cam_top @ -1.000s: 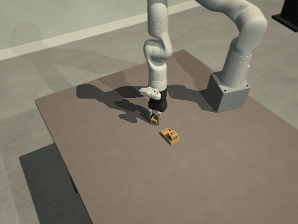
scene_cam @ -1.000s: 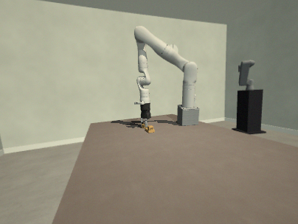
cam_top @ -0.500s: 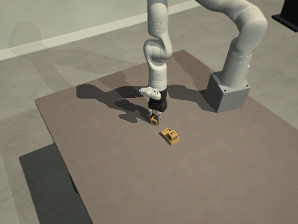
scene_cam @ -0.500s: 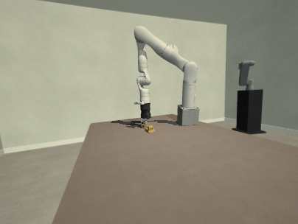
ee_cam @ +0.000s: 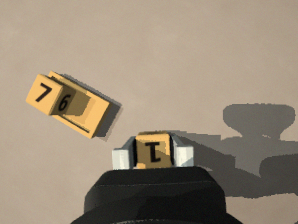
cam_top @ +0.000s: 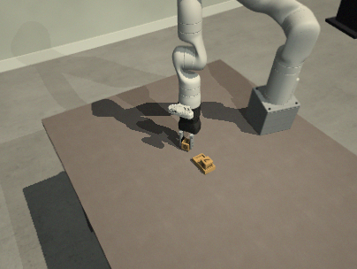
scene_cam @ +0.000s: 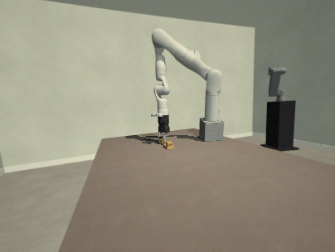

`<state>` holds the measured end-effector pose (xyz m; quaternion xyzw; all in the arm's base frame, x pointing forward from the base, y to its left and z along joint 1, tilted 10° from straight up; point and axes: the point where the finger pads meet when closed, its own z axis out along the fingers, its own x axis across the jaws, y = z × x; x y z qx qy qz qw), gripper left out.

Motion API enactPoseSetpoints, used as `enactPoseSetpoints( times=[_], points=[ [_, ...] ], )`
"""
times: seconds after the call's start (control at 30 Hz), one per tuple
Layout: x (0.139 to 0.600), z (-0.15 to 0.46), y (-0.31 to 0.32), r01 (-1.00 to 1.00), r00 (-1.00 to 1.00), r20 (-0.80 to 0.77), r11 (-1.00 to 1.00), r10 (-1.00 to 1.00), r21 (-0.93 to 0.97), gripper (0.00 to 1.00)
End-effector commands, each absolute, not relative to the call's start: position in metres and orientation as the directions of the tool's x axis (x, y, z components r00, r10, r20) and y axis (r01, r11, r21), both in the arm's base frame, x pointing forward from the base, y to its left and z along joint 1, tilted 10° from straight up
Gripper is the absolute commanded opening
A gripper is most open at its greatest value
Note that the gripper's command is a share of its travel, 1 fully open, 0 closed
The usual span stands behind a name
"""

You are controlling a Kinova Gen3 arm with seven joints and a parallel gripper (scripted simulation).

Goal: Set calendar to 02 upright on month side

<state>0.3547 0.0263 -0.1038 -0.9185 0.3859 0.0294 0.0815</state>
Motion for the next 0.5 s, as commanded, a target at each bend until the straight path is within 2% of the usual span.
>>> enactPoseSetpoints(
  times=[0.0, 0.47],
  points=[
    [0.355, -0.098, 0.020, -0.721, 0.693, -0.115, -0.682, -0.711, -0.123, 0.60],
    [0.355, -0.068, 0.015, -0.721, 0.693, -0.115, -0.682, -0.712, -0.123, 0.60]
  ],
)
